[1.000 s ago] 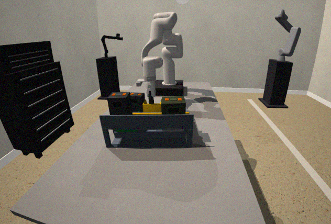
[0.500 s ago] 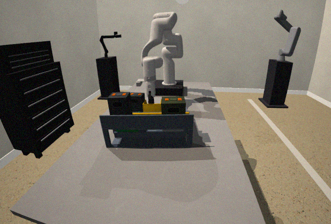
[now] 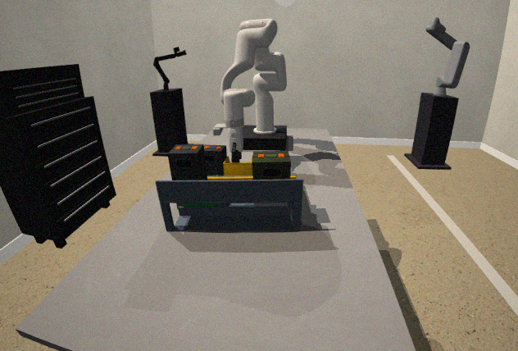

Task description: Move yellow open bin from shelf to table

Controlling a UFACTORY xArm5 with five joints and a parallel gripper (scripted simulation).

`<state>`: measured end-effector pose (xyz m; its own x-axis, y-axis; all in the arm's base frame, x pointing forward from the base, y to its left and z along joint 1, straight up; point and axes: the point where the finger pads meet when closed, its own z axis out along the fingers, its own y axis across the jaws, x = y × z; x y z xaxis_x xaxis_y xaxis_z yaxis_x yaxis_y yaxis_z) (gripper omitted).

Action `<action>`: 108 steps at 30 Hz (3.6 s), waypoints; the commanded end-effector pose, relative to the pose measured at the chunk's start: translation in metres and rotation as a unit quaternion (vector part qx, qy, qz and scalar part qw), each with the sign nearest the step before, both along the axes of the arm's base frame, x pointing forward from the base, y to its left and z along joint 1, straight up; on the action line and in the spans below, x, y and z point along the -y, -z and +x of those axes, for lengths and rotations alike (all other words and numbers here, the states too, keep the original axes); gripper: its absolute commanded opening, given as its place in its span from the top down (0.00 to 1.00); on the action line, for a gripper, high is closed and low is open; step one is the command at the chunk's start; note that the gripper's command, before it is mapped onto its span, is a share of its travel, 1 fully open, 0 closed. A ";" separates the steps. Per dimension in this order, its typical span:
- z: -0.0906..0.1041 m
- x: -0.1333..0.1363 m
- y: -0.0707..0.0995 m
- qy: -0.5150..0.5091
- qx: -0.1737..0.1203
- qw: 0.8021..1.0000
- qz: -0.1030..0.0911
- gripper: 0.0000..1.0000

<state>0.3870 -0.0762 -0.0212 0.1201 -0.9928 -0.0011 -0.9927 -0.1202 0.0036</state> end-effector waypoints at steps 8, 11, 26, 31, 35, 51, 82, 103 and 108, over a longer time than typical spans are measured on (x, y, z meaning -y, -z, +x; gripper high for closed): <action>0.001 0.000 -0.001 0.000 0.001 1.000 0.000 0.00; 0.001 0.000 -0.001 0.000 0.001 1.000 0.000 0.00; 0.001 0.000 -0.001 0.000 0.001 1.000 0.000 0.00; 0.001 0.000 -0.001 0.000 0.001 1.000 0.000 0.00; 0.001 0.000 -0.009 0.000 0.001 1.000 -0.003 0.00; 0.001 0.000 -0.046 0.000 0.001 1.000 -0.003 0.00; 0.002 0.000 -0.069 0.000 0.002 1.000 0.000 0.66; 0.045 -0.011 -0.085 0.000 0.001 1.000 -0.003 0.66; 0.055 -0.013 -0.089 0.000 0.001 1.000 -0.003 0.66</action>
